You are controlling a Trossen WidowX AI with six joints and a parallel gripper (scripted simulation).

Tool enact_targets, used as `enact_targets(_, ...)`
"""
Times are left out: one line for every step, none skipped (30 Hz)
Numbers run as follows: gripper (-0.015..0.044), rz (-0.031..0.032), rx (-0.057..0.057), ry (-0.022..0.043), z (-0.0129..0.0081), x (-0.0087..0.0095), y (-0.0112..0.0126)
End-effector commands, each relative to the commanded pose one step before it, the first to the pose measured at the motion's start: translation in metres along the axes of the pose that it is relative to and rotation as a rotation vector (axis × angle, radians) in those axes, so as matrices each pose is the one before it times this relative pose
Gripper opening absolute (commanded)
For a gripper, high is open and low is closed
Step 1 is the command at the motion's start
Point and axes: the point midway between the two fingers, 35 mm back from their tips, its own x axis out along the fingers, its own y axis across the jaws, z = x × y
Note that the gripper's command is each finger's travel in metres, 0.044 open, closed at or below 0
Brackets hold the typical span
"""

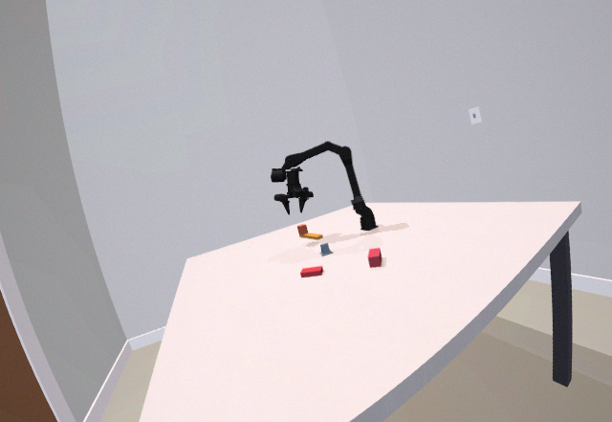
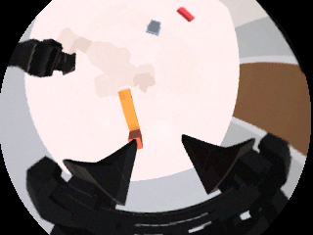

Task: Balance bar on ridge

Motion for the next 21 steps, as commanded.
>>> enact_targets(0.0315,0.07932,-0.0397,-0.05250,-0.00274,0.00824,0.02637)
enact_targets(0.0315,0.01600,-0.0098,-0.01376,-0.00044,0.00154,0.00601)
enact_targets(0.0315,0.01543,-0.0098,-0.01436,-0.00027,0.00153,0.00596)
enact_targets(0.0315,0.01484,-0.0098,-0.01494,-0.00011,0.00151,0.00591)
enact_targets(0.0315,0.01177,-0.0081,-0.01274,0.00004,0.00125,0.00482)
enact_targets(0.0315,0.00686,-0.0048,-0.00782,0.00008,0.00075,0.00287)
enact_targets(0.0315,0.00225,-0.0016,-0.00264,0.00004,0.00025,0.00095)
enact_targets(0.0315,0.00000,0.0000,0.00000,0.00000,0.00000,0.00000)
enact_targets(0.0315,0.00000,0.0000,0.00000,0.00000,0.00000,0.00000)
enact_targets(0.0315,0.00000,0.0000,0.00000,0.00000,0.00000,0.00000)
enact_targets(0.0315,-0.00001,0.0000,0.00001,-0.00016,0.00115,-0.00013)
enact_targets(0.0315,-0.00002,0.0000,0.00003,-0.00031,0.00235,-0.00025)
enact_targets(0.0315,-0.00003,0.0000,0.00003,-0.00041,0.00333,-0.00033)
enact_targets(0.0315,-0.00003,0.0000,0.00004,-0.00049,0.00436,-0.00039)
enact_targets(0.0315,-0.00004,0.0000,0.00004,-0.00053,0.00545,-0.00042)
enact_targets(0.0315,-0.00003,0.0000,0.00004,-0.00051,0.00652,-0.00041)
enact_targets(0.0315,-0.00003,0.0000,0.00003,-0.00041,0.00715,-0.00033)
enact_targets(0.0315,-0.00002,0.0000,0.00002,-0.00026,0.00729,-0.00021)
enact_targets(0.0315,0.00000,0.0000,0.00000,-0.00010,0.00729,-0.00008)
enact_targets(0.0315,0.00001,0.0000,-0.00001,0.00007,0.00727,0.00005)
enact_targets(0.0315,0.00002,0.0000,-0.00003,0.00023,0.00724,0.00018)
